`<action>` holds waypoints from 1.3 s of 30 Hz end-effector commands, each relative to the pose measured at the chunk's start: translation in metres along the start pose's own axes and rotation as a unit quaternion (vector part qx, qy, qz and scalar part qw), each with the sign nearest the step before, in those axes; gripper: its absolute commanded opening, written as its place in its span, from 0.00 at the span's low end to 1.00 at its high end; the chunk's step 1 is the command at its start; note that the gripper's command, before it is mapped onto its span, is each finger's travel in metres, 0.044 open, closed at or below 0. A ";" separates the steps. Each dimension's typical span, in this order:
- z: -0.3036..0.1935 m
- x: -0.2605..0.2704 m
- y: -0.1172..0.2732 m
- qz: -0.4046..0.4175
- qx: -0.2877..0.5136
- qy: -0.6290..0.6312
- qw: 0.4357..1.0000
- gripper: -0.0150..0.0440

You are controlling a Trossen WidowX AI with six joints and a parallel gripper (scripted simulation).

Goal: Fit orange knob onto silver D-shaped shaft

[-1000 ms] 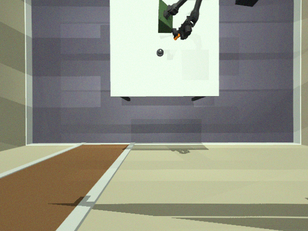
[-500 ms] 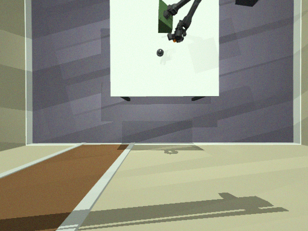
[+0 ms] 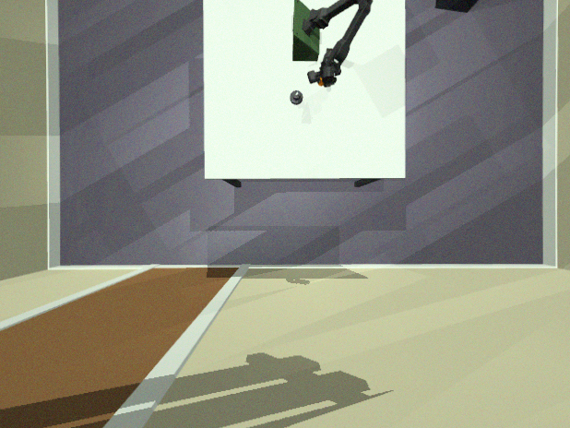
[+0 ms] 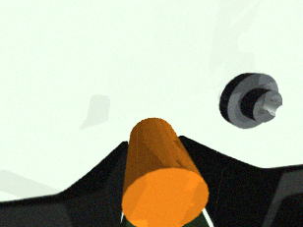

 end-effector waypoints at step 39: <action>0.006 -0.002 -0.078 0.012 -0.003 0.002 1.000 0.66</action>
Point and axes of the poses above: the point midway between the two fingers, 35 mm back from their tips, its own y axis back along the fingers, its own x axis across the jaws, z = x × y, the point moved 9 cm from there along y, back along the fingers, and after that the axes turned 2 degrees about -y, right-handed, at the moved point
